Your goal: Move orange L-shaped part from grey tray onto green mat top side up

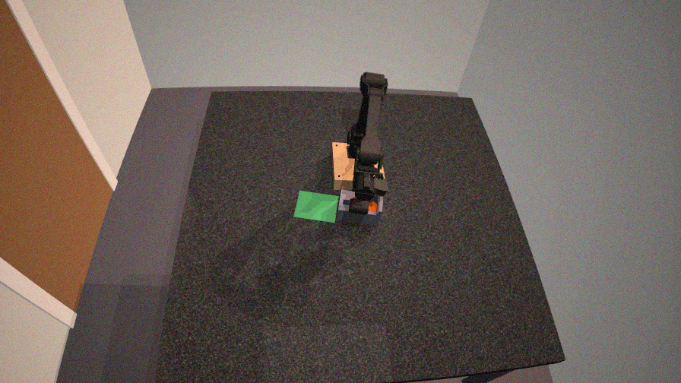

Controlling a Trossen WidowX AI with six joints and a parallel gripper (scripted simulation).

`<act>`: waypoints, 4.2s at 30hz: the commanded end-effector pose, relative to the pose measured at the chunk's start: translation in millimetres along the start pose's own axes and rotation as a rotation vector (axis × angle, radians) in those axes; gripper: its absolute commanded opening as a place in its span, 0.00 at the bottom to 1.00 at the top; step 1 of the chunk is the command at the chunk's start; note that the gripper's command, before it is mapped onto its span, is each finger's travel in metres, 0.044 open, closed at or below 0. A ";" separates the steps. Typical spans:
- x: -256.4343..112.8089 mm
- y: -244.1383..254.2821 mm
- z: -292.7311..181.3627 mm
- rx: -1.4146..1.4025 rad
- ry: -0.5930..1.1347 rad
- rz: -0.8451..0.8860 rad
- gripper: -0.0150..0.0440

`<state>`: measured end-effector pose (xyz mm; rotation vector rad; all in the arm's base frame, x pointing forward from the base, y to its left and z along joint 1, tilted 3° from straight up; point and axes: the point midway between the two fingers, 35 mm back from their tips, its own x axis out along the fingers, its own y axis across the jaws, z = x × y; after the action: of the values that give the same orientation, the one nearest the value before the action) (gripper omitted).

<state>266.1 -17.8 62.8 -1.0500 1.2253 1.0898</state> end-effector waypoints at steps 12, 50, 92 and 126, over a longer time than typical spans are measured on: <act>10.2 1.2 -0.1 0.000 0.000 0.003 0.51; -17.9 2.1 -0.6 0.003 0.003 0.008 0.25; -75.8 1.9 -0.5 0.004 0.004 0.008 0.25; -74.6 12.9 -126.5 0.004 0.017 0.010 0.25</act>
<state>231.7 -132.3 129.2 -1.0461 1.2460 1.0898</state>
